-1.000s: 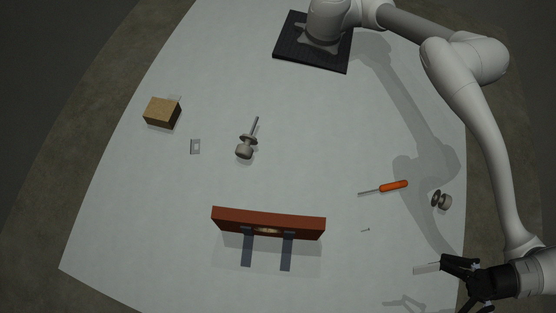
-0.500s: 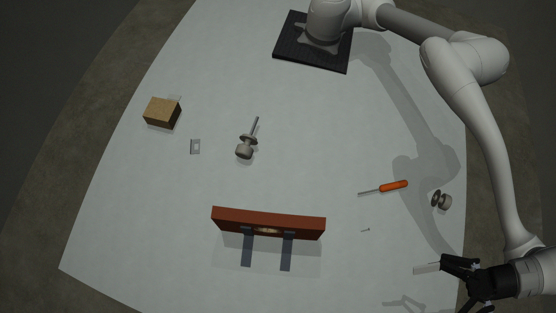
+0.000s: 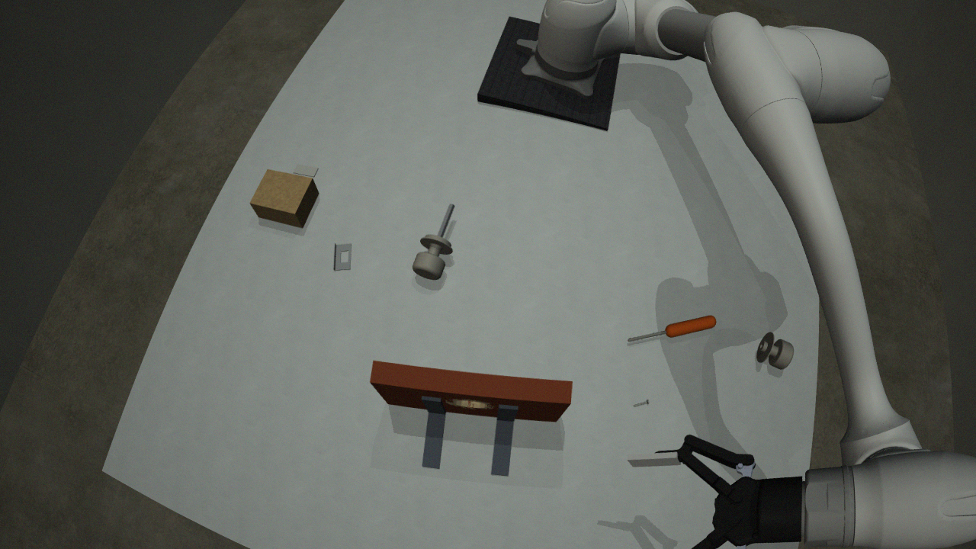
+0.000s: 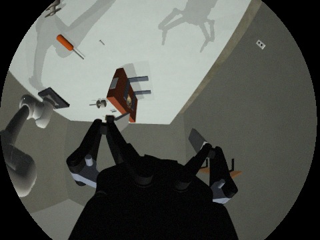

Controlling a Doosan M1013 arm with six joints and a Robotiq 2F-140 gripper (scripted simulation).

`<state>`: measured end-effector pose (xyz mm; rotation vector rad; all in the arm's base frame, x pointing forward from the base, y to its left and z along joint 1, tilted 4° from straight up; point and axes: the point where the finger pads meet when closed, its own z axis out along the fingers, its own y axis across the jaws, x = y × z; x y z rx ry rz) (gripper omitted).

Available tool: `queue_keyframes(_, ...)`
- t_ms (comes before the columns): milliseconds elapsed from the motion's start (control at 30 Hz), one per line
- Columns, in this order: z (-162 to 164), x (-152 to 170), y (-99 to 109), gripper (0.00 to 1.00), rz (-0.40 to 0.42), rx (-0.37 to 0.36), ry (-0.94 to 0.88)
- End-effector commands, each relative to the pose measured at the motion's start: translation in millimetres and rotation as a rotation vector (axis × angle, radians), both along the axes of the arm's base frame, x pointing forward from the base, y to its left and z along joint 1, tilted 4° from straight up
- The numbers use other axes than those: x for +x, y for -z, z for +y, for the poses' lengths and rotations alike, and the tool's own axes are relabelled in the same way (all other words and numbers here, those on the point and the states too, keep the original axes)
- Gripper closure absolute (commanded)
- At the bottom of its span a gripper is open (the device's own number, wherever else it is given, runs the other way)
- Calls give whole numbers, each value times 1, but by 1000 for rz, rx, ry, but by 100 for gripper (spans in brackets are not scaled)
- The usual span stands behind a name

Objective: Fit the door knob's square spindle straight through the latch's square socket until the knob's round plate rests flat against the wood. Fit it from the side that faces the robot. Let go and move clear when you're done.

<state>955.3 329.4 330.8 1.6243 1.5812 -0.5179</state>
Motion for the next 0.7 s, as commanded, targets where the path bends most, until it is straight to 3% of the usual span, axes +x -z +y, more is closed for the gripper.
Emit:
queue_keyframes(0, -39, 5, 9, 0, 43, 26, -27)
queue_keyframes(33, -80, 2, 20, 0, 111, 71, -40)
queue_keyframes(67, -89, -4, 25, 0, 177, 124, -54)
queue_keyframes(133, -114, -5, 31, 0, 177, 124, -54)
queue_keyframes(167, -126, -13, 35, 0, 239, 184, -67)
queue_keyframes(267, -166, -20, 46, 0, 239, 184, -67)
queue_keyframes(300, -177, -30, 51, 0, 293, 251, -81)
queue_keyframes(367, -204, -37, 58, 0, 293, 251, -81)
queue_keyframes(400, -214, -48, 63, 0, 338, 322, -94)
queue_keyframes(467, -239, -58, 70, 0, 338, 322, -94)
queue_keyframes(500, -247, -70, 75, 0, 373, 396, -106)
queue_keyframes(567, -247, -70, 75, 0, 373, 396, -106)
queue_keyframes(600, -277, -94, 86, 0, 397, 471, -117)
queue_keyframes(667, -294, -106, 91, 0, 397, 471, -117)
